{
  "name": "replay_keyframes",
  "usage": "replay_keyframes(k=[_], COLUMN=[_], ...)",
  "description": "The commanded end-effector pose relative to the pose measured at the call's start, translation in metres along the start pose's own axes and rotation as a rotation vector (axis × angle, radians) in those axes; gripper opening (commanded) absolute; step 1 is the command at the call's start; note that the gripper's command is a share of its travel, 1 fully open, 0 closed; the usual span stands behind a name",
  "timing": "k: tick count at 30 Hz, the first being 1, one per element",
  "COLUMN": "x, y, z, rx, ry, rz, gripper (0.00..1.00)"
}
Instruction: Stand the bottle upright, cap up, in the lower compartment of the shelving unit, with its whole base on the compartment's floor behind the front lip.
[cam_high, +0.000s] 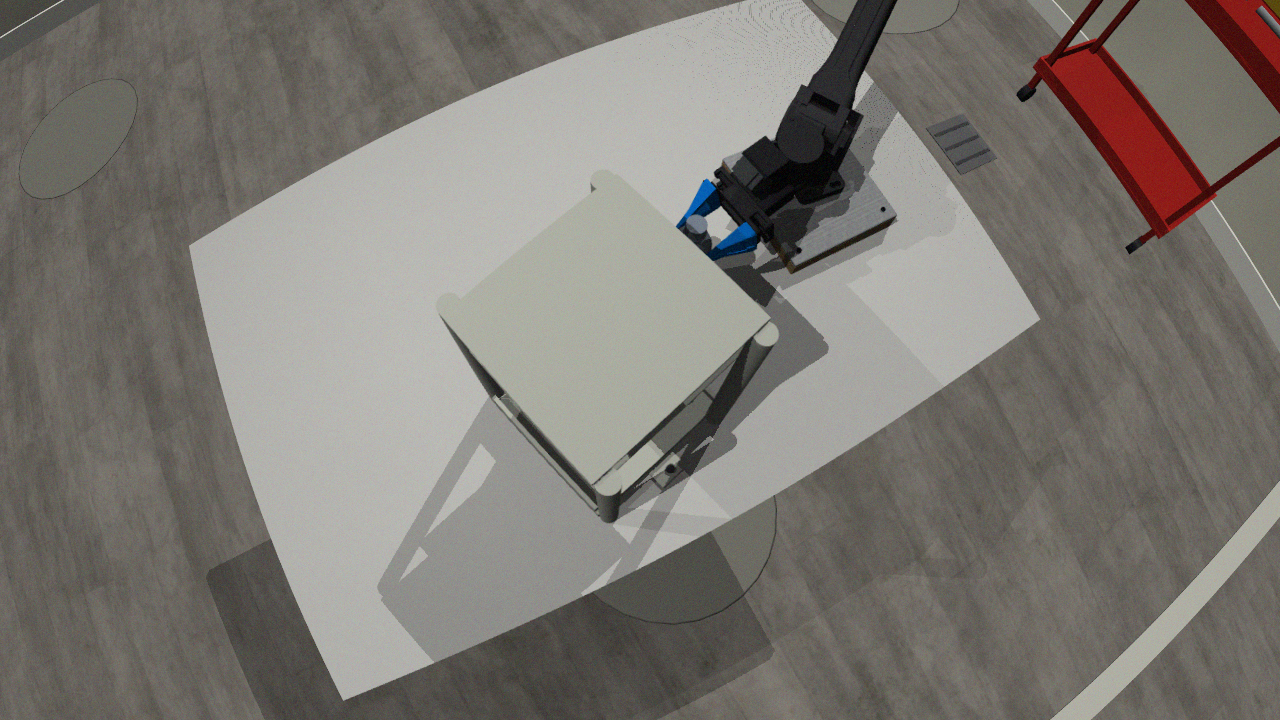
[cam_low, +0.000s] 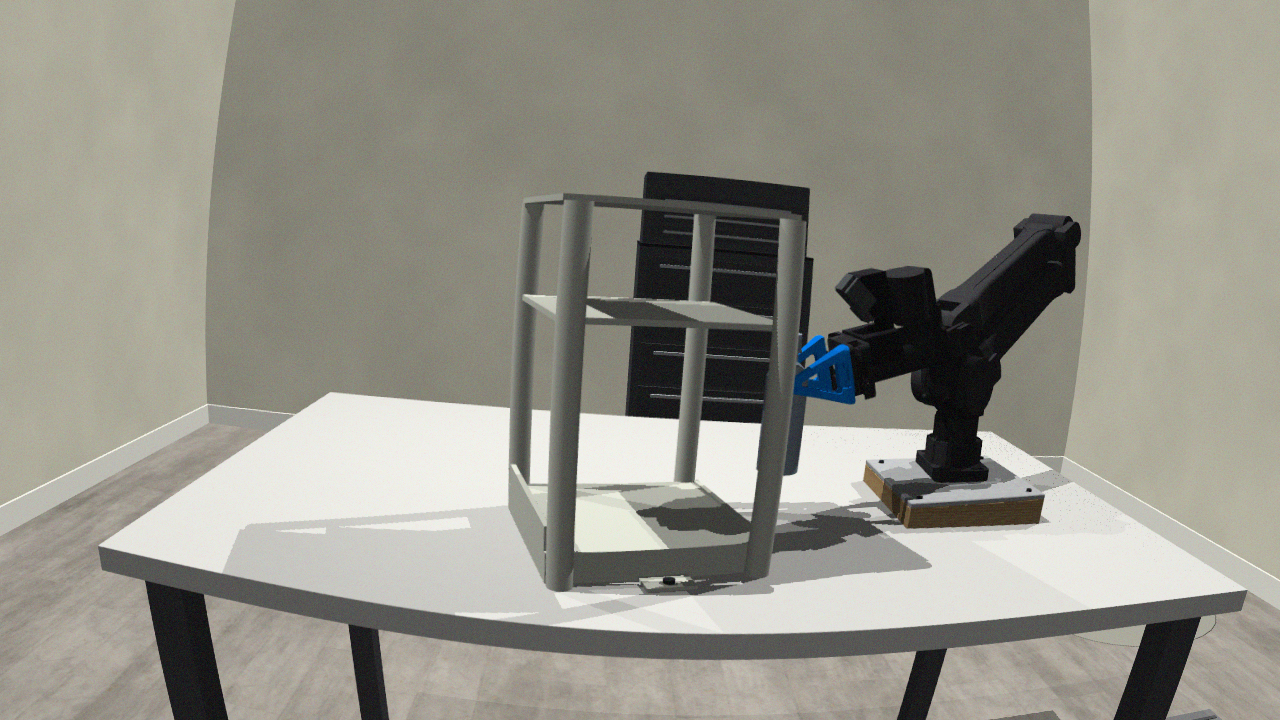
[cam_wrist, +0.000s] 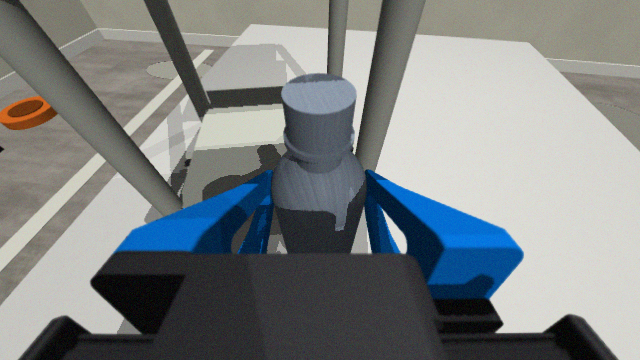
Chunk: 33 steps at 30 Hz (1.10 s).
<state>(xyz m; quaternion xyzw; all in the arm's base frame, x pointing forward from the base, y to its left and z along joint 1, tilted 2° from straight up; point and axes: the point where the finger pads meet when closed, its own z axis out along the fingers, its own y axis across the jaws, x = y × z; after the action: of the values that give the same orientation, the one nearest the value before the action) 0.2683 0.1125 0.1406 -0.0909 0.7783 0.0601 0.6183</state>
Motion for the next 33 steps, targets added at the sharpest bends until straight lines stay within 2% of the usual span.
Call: replay_keyframes(k=[1, 26, 33], x=[-0.0068, -0.0118, -0.006], y=[-0.0021, -0.0018, 0.004], z=[-0.0002, -0.0001, -0.004], rx=[0.008, 0.006, -0.011], ry=[-0.014, -0.03, -0.018], rz=[0.02, 0.021, 0.013], gripper=[0.37, 0.37, 0.37])
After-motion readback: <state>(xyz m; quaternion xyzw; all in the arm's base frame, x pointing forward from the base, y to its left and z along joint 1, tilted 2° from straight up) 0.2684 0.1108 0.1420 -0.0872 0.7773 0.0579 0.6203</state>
